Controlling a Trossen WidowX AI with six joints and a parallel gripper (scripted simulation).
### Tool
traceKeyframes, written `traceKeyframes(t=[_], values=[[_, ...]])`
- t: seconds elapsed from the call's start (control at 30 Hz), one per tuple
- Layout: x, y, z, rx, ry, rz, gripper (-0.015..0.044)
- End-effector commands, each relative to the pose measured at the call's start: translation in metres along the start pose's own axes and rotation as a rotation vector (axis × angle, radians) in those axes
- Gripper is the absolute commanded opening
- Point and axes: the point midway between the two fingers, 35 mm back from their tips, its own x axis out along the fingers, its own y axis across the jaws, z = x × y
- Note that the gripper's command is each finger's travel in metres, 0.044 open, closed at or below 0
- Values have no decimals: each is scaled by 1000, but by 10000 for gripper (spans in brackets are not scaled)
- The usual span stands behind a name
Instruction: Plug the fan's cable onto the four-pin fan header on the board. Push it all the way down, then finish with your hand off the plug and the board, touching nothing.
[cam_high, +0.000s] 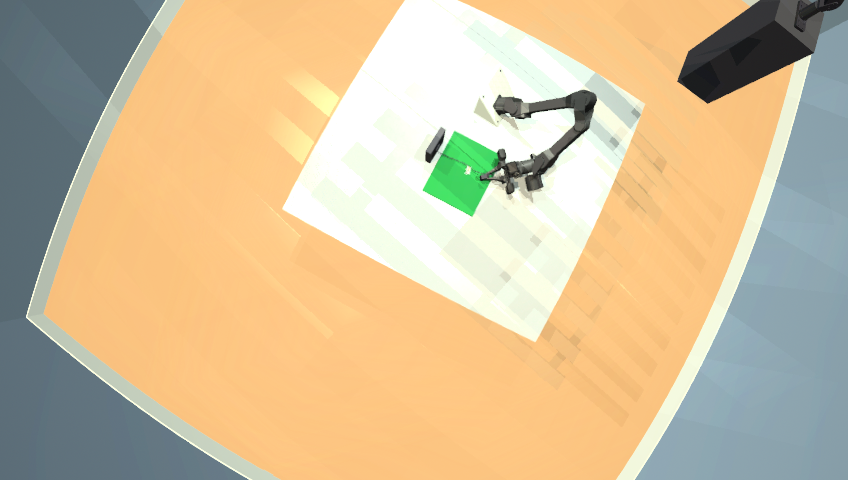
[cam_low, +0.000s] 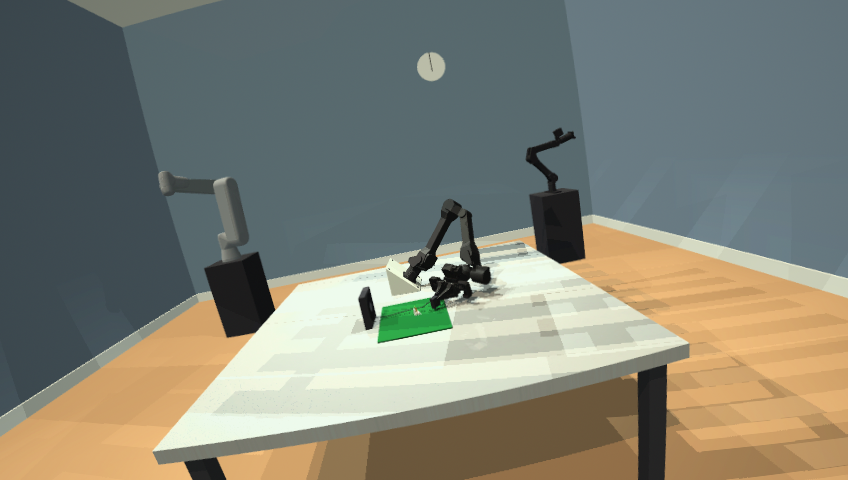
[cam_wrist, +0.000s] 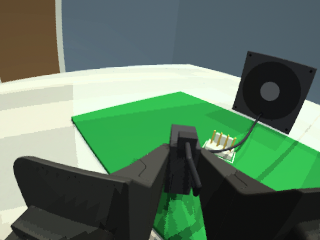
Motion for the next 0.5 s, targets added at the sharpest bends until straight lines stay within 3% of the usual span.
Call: traceKeyframes(t=[0.0,0.47], values=[[1,0,-3,6,-5,2,0],[2,0,-7,-1,0,-1,0]])
